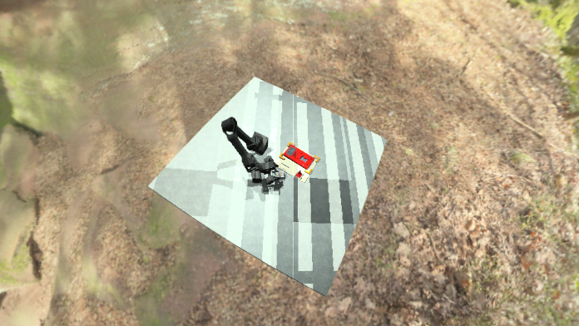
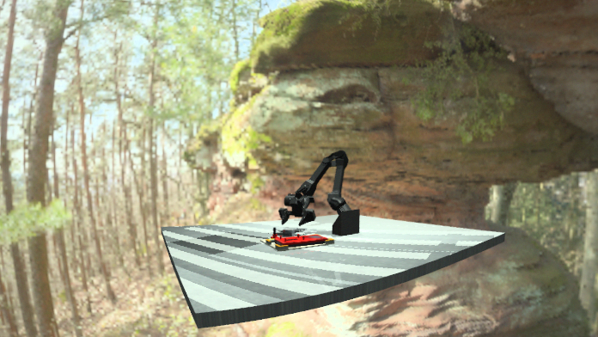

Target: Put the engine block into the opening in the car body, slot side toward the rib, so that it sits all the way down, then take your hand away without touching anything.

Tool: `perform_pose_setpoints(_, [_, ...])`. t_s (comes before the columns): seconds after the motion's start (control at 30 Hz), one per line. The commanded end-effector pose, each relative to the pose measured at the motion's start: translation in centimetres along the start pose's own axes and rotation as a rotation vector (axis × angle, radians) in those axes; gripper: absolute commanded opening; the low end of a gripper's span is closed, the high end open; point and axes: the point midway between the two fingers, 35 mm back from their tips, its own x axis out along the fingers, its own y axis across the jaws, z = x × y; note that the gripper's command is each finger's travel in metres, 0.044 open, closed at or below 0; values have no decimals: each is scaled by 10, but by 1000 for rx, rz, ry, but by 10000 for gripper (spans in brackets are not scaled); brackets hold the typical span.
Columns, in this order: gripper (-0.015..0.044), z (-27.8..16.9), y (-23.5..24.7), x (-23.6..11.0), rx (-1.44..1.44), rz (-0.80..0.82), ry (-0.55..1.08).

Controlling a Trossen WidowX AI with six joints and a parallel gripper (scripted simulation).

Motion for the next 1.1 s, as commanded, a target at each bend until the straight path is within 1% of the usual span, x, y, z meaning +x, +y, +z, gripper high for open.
perform_pose_setpoints(0.0, [440,0,0,1,12,9,10])
perform_pose_setpoints(0.23, [440,4,2,9,101,92,101])
perform_pose_setpoints(0.5, [440,10,6,16,192,172,254])
perform_pose_setpoints(0.57, [440,11,6,17,209,184,295])
perform_pose_setpoints(0.63, [440,21,9,21,203,193,288])
perform_pose_setpoints(0.9, [440,26,15,24,210,222,376])
perform_pose_setpoints(1.07, [440,28,16,26,231,229,476])
